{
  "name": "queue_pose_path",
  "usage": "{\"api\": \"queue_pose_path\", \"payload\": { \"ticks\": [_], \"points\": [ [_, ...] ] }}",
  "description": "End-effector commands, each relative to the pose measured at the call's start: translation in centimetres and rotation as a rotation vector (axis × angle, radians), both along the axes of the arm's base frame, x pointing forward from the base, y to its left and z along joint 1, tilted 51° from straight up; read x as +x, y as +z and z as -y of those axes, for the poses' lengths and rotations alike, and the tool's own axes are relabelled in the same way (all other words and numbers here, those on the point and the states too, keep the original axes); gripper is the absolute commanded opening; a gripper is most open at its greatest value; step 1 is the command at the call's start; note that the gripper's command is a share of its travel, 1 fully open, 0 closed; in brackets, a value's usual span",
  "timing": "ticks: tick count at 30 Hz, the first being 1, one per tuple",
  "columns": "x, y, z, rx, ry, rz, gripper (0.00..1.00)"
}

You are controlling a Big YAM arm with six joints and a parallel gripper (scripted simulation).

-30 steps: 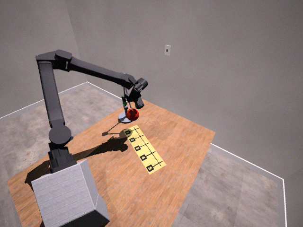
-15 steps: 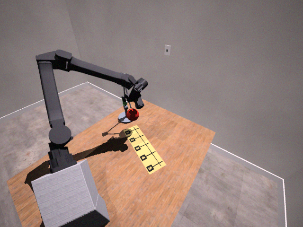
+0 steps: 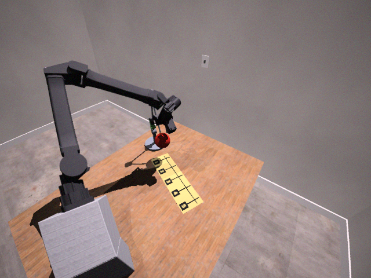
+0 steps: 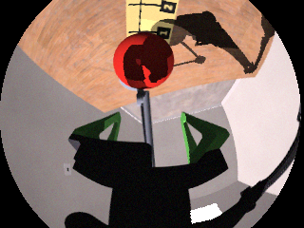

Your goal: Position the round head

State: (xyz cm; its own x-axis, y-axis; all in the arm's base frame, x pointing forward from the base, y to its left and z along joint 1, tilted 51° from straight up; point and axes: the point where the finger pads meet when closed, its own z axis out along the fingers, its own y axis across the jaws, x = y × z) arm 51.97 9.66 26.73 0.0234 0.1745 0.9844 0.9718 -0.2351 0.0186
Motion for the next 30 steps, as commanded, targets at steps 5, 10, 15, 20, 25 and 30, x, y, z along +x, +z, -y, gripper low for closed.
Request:
{"api": "queue_pose_path", "payload": {
  "ticks": [5, 10, 15, 20, 25, 30],
  "points": [
    [0.2, 2.1, 0.4, 0.066, -0.155, 0.034, 0.0],
    [0.2, 1.4, 0.3, 0.042, -0.101, 0.025, 0.0],
    [0.1, 0.8, 0.3, 0.018, -0.047, 0.015, 0.0],
    [0.1, 0.3, 0.2, -0.001, -0.004, 0.008, 0.0],
    [0.1, 0.3, 0.2, -0.003, -0.004, 0.013, 0.0],
    [0.1, 0.3, 0.2, -0.005, -0.003, 0.02, 0.0]
  ]
}}
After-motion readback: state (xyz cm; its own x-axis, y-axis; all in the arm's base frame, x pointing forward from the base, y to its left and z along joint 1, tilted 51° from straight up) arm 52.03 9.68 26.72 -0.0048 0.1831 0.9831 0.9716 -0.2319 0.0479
